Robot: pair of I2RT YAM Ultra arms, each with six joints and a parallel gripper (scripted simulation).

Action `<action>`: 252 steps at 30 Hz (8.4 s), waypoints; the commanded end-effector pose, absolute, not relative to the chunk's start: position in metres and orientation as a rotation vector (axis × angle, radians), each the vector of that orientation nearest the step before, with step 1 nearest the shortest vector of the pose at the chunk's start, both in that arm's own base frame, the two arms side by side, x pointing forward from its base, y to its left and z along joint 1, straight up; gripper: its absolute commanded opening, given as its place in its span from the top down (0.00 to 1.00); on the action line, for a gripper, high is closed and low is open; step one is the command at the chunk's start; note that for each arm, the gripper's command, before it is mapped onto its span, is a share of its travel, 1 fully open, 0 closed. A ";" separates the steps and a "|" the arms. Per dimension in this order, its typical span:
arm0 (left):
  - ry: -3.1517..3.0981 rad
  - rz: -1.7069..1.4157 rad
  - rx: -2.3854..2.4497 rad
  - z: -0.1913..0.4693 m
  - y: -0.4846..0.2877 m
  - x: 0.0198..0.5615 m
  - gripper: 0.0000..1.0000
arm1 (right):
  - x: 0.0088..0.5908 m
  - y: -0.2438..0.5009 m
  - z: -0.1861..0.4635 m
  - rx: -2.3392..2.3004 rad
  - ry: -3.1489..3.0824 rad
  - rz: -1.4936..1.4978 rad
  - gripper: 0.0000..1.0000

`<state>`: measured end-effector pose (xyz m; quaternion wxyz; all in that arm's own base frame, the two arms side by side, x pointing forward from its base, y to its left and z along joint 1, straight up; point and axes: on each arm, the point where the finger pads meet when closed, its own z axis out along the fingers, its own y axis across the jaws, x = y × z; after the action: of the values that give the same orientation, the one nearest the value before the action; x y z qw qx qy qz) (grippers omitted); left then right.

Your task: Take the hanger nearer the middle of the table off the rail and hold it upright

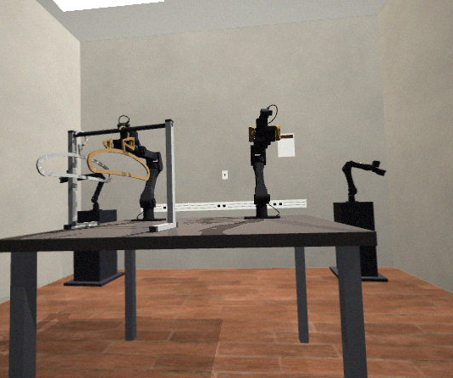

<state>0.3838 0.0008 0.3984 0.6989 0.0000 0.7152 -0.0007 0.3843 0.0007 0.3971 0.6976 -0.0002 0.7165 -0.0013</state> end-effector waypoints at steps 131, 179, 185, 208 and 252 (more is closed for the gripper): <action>0.854 -0.982 0.581 0.449 -0.294 0.215 0.00 | 0.454 0.080 0.391 0.123 1.914 -0.081 1.00; 0.854 -0.982 0.581 0.449 -0.294 0.215 0.00 | 0.317 0.090 0.440 0.075 1.939 -0.036 1.00; 0.854 -0.982 0.581 0.449 -0.294 0.215 0.00 | 0.298 0.093 0.439 0.093 1.933 -0.053 1.00; 0.850 -0.997 0.591 0.452 -0.295 0.213 0.00 | 0.295 0.100 0.439 0.128 1.915 -0.079 1.00; 0.958 -1.036 0.720 0.435 -0.290 0.204 0.00 | 0.295 0.099 0.441 0.127 1.914 -0.074 1.00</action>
<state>0.2070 -0.2942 0.4235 0.6968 0.3245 0.4397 -0.4646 0.2958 0.1031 0.4324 0.5621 0.0415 0.8254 -0.0333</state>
